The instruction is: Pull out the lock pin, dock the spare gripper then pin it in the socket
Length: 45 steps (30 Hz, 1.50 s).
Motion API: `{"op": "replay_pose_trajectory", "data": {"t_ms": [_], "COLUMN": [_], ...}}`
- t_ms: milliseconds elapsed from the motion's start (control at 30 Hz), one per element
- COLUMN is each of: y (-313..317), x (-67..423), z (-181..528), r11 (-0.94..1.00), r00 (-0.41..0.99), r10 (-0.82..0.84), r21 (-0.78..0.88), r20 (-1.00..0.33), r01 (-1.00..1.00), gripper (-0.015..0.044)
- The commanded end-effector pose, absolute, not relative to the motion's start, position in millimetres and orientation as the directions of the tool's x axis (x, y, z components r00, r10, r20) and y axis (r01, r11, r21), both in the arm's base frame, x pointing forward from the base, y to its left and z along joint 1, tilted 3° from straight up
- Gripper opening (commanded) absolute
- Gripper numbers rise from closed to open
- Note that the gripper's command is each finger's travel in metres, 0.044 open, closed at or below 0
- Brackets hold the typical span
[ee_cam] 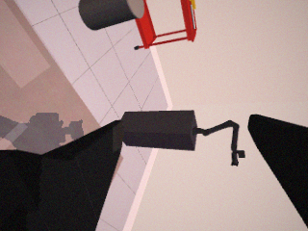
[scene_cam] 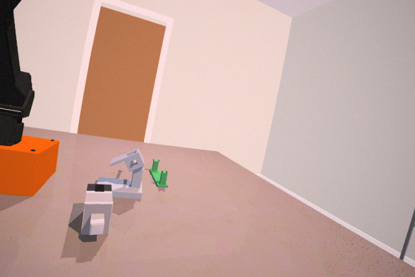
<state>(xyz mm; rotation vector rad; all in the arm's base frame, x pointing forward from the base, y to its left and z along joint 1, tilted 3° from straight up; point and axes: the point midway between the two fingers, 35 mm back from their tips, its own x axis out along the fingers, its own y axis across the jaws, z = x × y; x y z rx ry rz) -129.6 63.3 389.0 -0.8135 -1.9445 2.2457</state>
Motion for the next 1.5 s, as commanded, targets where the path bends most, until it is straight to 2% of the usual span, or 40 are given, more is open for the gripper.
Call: {"op": "replay_pose_trajectory", "data": {"t_ms": [0, 100, 400, 567, 700, 900, 1100, 1333, 1467], "y": [65, 83, 188, 222, 233, 219, 174, 94, 76], "x": [-129, -124, -45, 21, 79, 166, 242, 300, 307], "z": [389, 385, 348, 318, 291, 246, 197, 143, 132], "r11": [-0.206, -0.267, -0.624, -0.731, -0.733, -0.599, -0.335, 0.039, 0.115], "r00": [-0.856, -0.82, -0.493, -0.293, -0.148, 0.017, 0.097, 0.075, 0.058], "r10": [0.382, 0.433, 0.668, 0.681, 0.638, 0.501, 0.31, 0.084, 0.042], "r21": [-0.935, -0.923, -0.78, -0.651, -0.536, -0.361, -0.204, -0.072, -0.052], "r20": [-0.348, -0.373, -0.558, -0.672, -0.756, -0.865, -0.946, -0.994, -0.997], "r01": [0.288, 0.278, 0.038, -0.206, -0.42, -0.714, -0.92, -0.997, -0.992], "gripper": [0.0374, 0.03, 0.03, 0.03, 0.03, 0.03, 0.03, 0.03, 0.03]}}
